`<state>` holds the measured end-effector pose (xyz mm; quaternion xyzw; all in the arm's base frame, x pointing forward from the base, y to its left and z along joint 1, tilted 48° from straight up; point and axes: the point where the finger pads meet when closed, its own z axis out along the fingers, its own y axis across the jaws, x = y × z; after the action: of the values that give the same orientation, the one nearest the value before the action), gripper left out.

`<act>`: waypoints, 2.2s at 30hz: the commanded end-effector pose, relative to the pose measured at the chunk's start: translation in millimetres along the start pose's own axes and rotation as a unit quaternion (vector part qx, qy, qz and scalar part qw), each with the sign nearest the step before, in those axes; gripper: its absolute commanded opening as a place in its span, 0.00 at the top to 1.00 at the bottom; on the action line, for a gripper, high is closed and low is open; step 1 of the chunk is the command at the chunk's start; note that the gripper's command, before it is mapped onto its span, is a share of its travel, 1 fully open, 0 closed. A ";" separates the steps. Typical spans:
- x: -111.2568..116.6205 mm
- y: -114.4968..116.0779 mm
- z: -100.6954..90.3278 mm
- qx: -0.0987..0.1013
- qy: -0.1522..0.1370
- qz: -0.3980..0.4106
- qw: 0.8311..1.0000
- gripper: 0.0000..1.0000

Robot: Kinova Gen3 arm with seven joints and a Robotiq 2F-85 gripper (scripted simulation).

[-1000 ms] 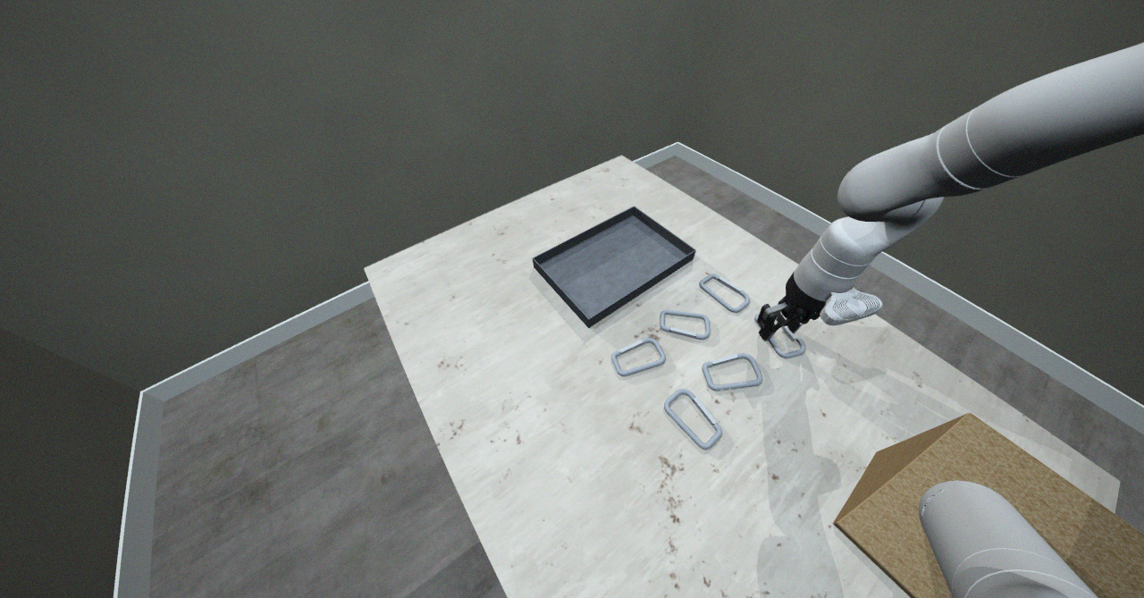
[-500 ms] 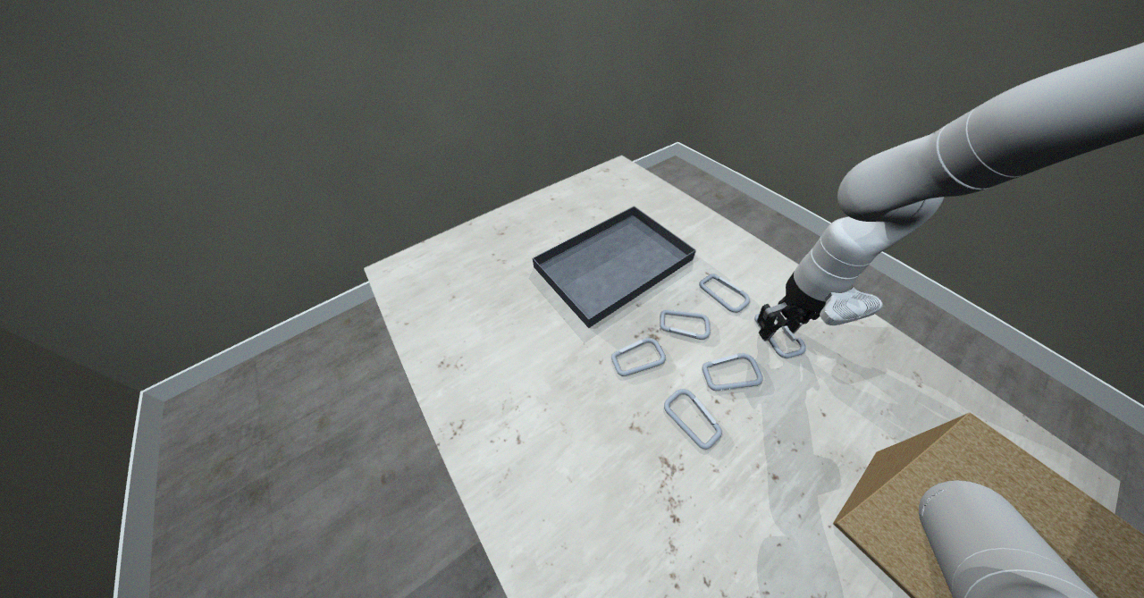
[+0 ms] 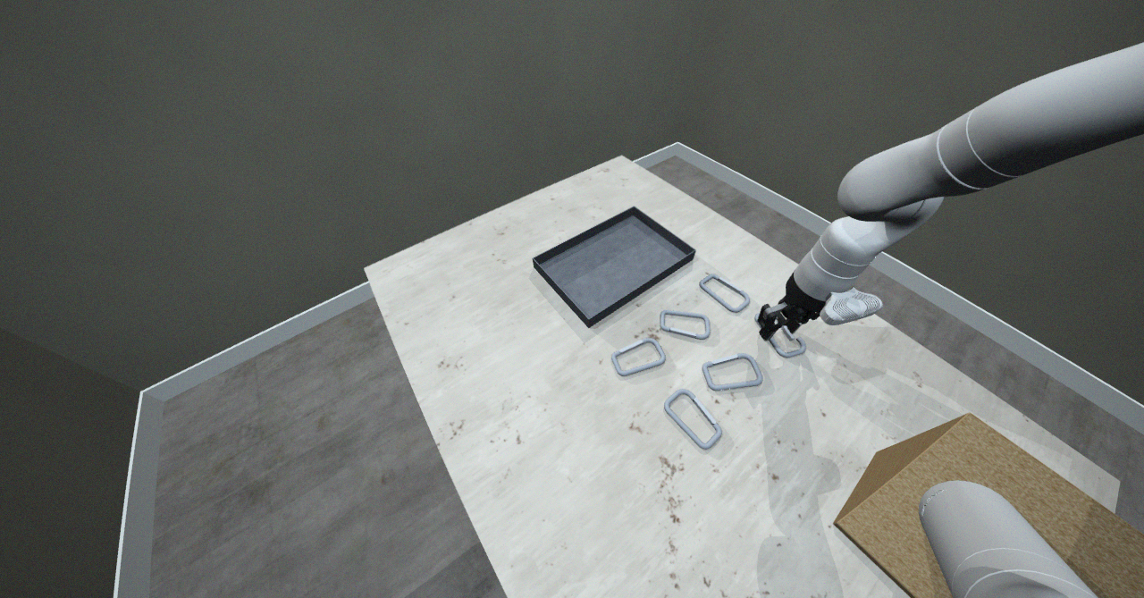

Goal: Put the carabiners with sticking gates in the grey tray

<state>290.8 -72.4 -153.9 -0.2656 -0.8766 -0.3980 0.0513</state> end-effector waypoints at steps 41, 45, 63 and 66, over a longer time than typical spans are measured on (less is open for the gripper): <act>-0.6 -0.3 -0.8 0.000 -0.001 0.000 1.000 0.45; -0.8 -0.3 -1.0 0.000 -0.001 0.000 1.000 0.45; -0.8 -0.3 -1.1 0.000 -0.001 0.000 1.000 0.00; -0.8 -0.3 -1.1 0.000 -0.001 0.000 1.000 0.00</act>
<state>291.0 -72.8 -153.7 -0.2657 -0.8767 -0.3978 0.0510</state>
